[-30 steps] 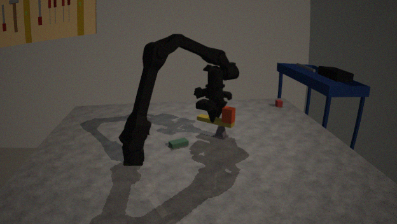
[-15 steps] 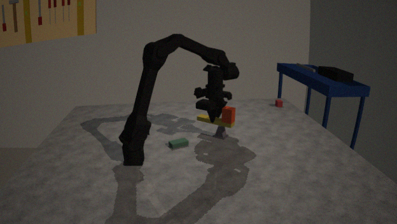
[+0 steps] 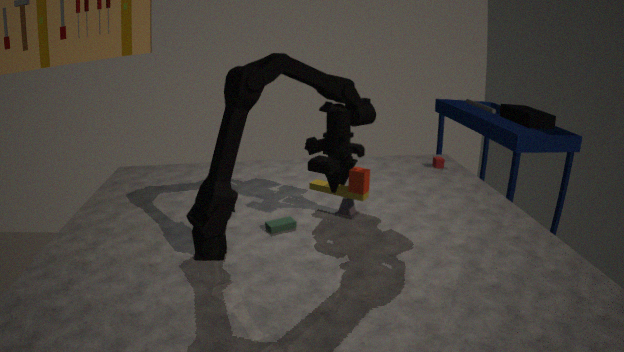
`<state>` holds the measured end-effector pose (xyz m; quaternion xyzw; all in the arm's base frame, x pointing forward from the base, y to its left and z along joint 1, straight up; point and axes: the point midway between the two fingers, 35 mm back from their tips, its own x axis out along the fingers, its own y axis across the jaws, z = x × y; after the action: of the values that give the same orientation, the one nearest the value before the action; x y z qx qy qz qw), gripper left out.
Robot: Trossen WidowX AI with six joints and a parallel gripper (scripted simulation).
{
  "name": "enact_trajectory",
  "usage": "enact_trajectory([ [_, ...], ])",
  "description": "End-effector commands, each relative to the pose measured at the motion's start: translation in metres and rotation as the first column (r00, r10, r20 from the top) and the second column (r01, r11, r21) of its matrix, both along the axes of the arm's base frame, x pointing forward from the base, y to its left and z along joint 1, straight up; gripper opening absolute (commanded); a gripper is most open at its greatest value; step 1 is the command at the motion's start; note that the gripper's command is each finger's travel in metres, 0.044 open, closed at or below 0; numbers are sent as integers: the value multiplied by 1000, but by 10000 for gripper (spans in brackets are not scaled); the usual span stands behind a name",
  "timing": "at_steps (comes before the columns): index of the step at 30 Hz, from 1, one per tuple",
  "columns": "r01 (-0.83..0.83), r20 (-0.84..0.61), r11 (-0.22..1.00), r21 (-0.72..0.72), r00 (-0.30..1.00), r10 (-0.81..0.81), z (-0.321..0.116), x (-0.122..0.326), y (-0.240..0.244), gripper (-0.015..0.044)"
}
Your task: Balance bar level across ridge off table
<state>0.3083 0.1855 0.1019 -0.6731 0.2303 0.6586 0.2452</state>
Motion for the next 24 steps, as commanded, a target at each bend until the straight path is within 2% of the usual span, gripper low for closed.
enact_trajectory([
  [1,0,0,1000,0,1000,0,0,0,0,173],
  [15,0,0,1000,0,1000,0,0,0,0,185],
  [24,0,0,1000,0,1000,0,0,0,0,421],
])
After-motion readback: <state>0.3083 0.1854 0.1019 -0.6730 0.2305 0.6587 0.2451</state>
